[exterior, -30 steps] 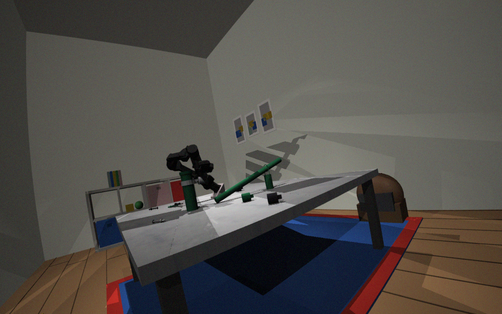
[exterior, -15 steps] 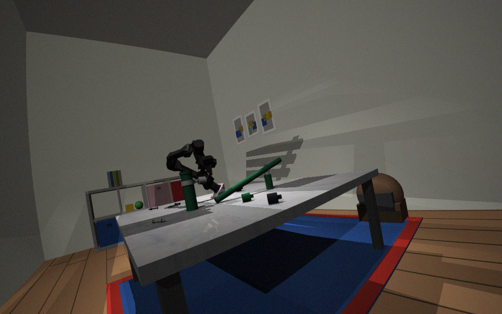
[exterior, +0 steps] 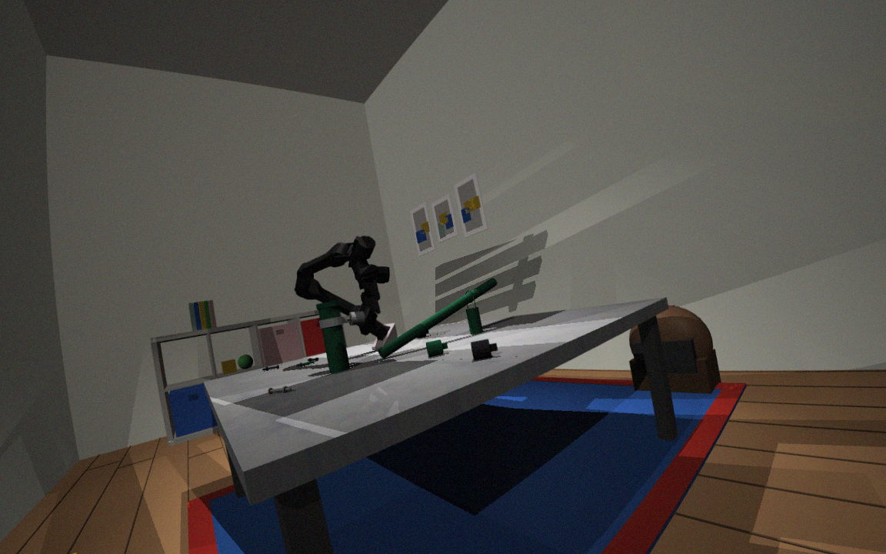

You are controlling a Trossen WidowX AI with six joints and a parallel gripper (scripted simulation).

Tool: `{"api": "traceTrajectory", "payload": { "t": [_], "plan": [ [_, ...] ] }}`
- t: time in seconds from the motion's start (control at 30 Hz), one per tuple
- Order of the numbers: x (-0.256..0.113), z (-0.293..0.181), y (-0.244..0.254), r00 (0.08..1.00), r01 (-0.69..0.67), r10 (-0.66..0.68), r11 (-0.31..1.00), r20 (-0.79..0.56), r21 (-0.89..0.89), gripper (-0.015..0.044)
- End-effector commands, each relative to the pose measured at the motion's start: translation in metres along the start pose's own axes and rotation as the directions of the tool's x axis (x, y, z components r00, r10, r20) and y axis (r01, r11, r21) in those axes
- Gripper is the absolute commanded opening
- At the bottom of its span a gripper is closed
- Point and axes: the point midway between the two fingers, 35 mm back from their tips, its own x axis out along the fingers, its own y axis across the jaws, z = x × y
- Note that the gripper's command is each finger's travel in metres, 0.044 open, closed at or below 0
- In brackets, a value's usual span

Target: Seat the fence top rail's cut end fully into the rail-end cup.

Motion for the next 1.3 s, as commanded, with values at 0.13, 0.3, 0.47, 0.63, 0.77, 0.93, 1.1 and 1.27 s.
{"api": "traceTrajectory", "payload": {
  "t": [0.13,0.3,0.47,0.63,0.77,0.93,1.1,1.27],
  "plan": [
    [-0.024,0.042,-0.001,1.000,-0.007,0.017,0.871,-0.015,0.491,0.0440],
    [-0.041,0.066,0.001,0.999,0.019,0.010,0.671,-0.035,0.741,0.0440],
    [-0.061,0.089,0.005,0.998,0.060,-0.012,0.411,-0.060,0.910,0.0440],
    [-0.074,0.104,0.009,0.996,0.082,-0.035,0.203,-0.077,0.976,0.0440],
    [-0.075,0.105,0.009,0.996,0.084,-0.038,0.182,-0.078,0.980,0.0440],
    [-0.075,0.105,0.009,0.996,0.084,-0.038,0.182,-0.078,0.980,0.0440],
    [-0.075,0.105,0.009,0.996,0.084,-0.038,0.182,-0.078,0.980,0.0440],
    [-0.064,0.106,0.011,0.995,0.093,0.017,0.027,-0.094,0.995,0.0440]
  ]
}}
